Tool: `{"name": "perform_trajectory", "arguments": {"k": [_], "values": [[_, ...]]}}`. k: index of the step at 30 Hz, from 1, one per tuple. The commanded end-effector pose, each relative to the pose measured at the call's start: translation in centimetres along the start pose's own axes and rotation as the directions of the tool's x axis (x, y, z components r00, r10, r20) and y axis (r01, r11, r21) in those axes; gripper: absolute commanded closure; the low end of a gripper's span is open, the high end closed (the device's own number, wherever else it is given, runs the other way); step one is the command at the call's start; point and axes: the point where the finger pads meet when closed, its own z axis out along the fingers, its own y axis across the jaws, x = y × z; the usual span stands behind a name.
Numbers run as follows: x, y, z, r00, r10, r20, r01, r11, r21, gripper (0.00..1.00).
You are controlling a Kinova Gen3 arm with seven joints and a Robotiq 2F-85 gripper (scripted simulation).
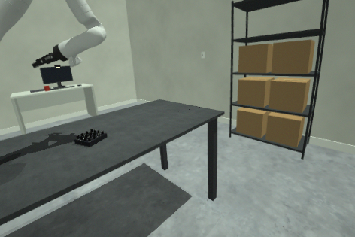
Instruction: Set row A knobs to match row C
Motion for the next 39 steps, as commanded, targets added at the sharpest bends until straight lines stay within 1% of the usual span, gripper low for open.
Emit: {"name": "perform_trajectory", "arguments": {"k": [1, 19, 25, 32, 34, 39], "values": [[0.0, 0.0, 0.0, 1.0, -0.001, -0.001, 0.001, 1.0, 0.0, 0.0], [-0.1, 0.0, 0.0, 1.0, -0.002, -0.001, 0.002, 1.0, 0.001, 0.0], [0.4, 0.1, 0.2, 1.0, 0.015, -0.012, -0.015, 1.0, -0.002, 0.0], [1.9, 0.3, 0.7, 0.998, 0.049, -0.048, -0.049, 0.999, -0.006, 0.0], [1.9, 0.3, 0.7, 0.998, 0.049, -0.048, -0.049, 0.999, -0.006, 0.0], [3.9, 0.5, 1.3, 0.991, 0.091, -0.099, -0.092, 0.996, -0.005, 0.0]]}}
